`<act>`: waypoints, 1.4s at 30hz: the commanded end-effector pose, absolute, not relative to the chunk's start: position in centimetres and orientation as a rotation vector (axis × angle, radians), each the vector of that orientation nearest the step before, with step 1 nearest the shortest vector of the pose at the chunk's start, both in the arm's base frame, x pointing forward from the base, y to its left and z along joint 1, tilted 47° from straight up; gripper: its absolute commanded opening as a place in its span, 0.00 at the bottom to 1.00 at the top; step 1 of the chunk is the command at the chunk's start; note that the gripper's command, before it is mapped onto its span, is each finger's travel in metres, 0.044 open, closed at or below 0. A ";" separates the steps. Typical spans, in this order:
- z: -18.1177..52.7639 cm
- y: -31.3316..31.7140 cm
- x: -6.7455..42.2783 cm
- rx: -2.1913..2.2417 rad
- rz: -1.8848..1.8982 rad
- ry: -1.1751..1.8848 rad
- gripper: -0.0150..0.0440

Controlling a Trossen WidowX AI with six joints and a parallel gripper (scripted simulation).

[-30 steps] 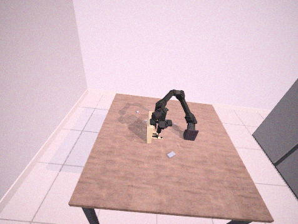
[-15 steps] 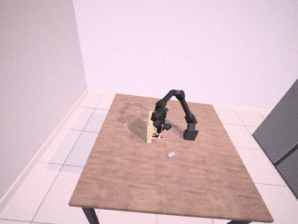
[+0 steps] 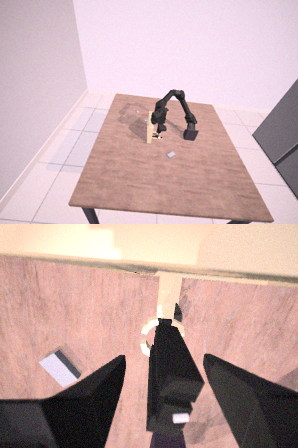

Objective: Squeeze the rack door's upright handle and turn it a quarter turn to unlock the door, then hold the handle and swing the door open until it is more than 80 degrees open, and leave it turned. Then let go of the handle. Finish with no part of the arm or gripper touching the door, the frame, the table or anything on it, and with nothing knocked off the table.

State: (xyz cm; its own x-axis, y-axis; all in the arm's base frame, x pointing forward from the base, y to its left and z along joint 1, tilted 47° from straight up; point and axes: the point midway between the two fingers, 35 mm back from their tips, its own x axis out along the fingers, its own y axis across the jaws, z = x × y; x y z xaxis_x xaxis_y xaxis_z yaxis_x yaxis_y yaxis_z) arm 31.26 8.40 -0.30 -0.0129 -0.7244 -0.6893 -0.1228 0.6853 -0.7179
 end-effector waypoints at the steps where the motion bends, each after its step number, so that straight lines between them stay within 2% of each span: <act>1: -0.3 8.4 31.3 -0.581 -0.686 1.458 0.76; 17: -0.3 8.4 31.3 0.038 -1.173 1.061 0.76; 34: -0.3 8.4 31.3 0.684 -1.543 0.508 0.76; 41: -0.3 8.4 31.3 0.709 -1.554 0.483 0.76; 42: -0.3 8.4 31.3 0.709 -1.554 0.483 0.71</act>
